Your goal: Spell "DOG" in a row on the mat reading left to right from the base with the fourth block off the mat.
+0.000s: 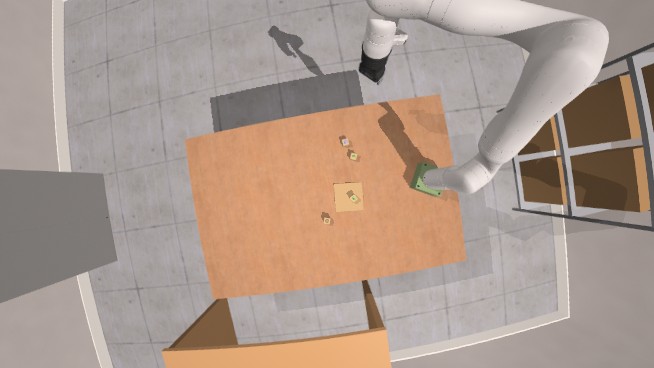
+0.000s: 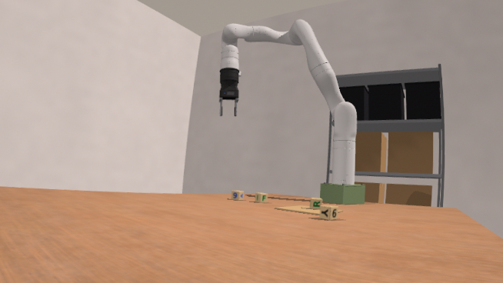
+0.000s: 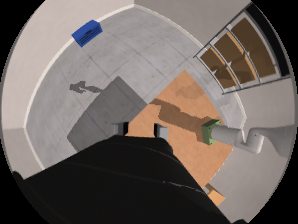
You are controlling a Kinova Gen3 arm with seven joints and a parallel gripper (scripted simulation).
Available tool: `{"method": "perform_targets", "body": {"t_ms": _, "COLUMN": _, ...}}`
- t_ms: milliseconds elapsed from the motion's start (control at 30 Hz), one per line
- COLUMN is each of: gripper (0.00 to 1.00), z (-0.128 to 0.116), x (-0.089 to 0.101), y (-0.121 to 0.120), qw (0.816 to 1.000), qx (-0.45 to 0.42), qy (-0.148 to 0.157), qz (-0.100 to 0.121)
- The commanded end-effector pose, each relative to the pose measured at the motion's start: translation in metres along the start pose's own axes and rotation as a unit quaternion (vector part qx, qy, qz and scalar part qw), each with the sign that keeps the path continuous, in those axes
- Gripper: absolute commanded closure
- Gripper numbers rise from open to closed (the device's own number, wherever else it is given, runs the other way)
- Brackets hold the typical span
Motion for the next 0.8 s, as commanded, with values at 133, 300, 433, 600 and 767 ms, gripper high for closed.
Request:
{"method": "perform_targets", "body": {"t_ms": 133, "gripper": 0.0, "z": -0.0001, "x": 0.0009, "y": 0.0, "qw": 1.0, "qx": 0.0, "qy": 0.0, "qz": 0.001}}
{"method": "perform_targets", "body": {"t_ms": 300, "gripper": 0.0, "z": -0.0001, "x": 0.0009, "y": 0.0, "qw": 1.0, "qx": 0.0, "qy": 0.0, "qz": 0.001}}
{"method": "perform_targets", "body": {"t_ms": 433, "gripper": 0.0, "z": -0.0001, "x": 0.0009, "y": 0.0, "qw": 1.0, "qx": 0.0, "qy": 0.0, "qz": 0.001}}
{"method": "perform_targets", "body": {"t_ms": 600, "gripper": 0.0, "z": -0.0003, "x": 0.0008, "y": -0.0001, "qw": 1.0, "qx": 0.0, "qy": 0.0, "qz": 0.001}}
{"method": "perform_targets", "body": {"t_ms": 767, "gripper": 0.0, "z": -0.0079, "x": -0.0024, "y": -0.0042, "qw": 1.0, "qx": 0.002, "qy": 0.002, "qz": 0.001}}
Point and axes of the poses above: the point where the finger pads meet when closed, its own x axis back along the fingers, its own y axis across the jaws, z = x × y, the point moved 10 cm from there along x, back along the fingers, and after that the axes turned 7 degrees about x, right-handed, at the moved point
